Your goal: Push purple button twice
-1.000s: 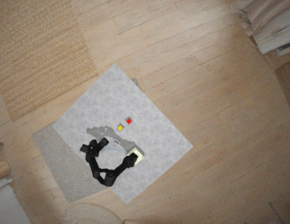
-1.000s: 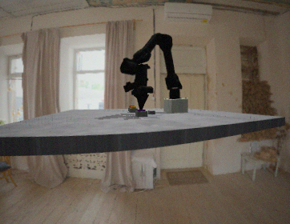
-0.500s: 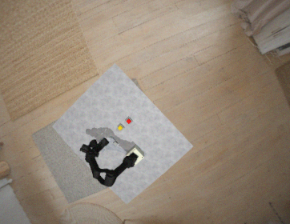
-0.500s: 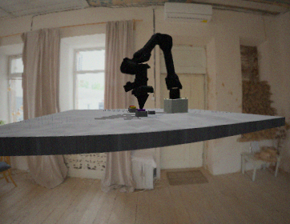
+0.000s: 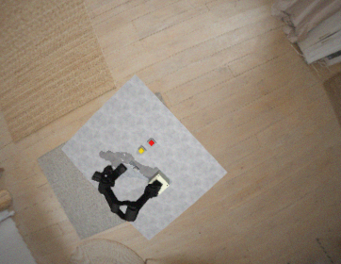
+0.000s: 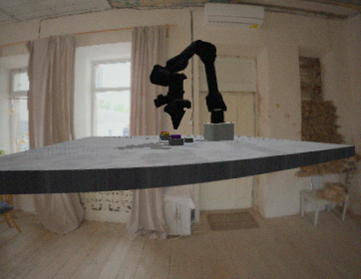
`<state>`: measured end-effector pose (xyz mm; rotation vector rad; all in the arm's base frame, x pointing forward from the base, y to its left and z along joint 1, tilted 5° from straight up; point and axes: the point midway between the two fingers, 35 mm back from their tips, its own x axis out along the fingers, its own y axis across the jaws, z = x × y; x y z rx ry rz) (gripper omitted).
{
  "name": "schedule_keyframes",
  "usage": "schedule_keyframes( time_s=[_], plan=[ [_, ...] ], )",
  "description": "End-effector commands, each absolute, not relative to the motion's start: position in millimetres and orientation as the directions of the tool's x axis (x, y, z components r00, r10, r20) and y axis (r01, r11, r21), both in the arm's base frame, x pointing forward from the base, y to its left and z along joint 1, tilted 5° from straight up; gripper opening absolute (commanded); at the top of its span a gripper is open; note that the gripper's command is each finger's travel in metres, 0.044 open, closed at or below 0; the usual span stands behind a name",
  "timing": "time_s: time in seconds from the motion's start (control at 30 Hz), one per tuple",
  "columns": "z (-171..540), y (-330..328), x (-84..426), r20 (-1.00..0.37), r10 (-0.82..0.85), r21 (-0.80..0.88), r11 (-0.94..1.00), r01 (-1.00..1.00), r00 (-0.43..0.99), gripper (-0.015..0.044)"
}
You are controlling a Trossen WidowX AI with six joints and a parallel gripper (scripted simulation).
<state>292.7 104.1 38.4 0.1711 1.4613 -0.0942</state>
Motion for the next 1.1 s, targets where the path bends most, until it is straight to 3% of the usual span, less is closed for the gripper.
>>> schedule_keyframes(
  time_s=[0.0, 1.07],
  plan=[
    [31.1, 104.8, 292.7, -0.994, 0.044, 0.061, 0.985, 0.164, 0.104, 0.0020],
    [9.4, 105.6, 294.3, -0.994, 0.044, 0.061, 0.985, 0.164, 0.103, 0.0020]
  ],
)
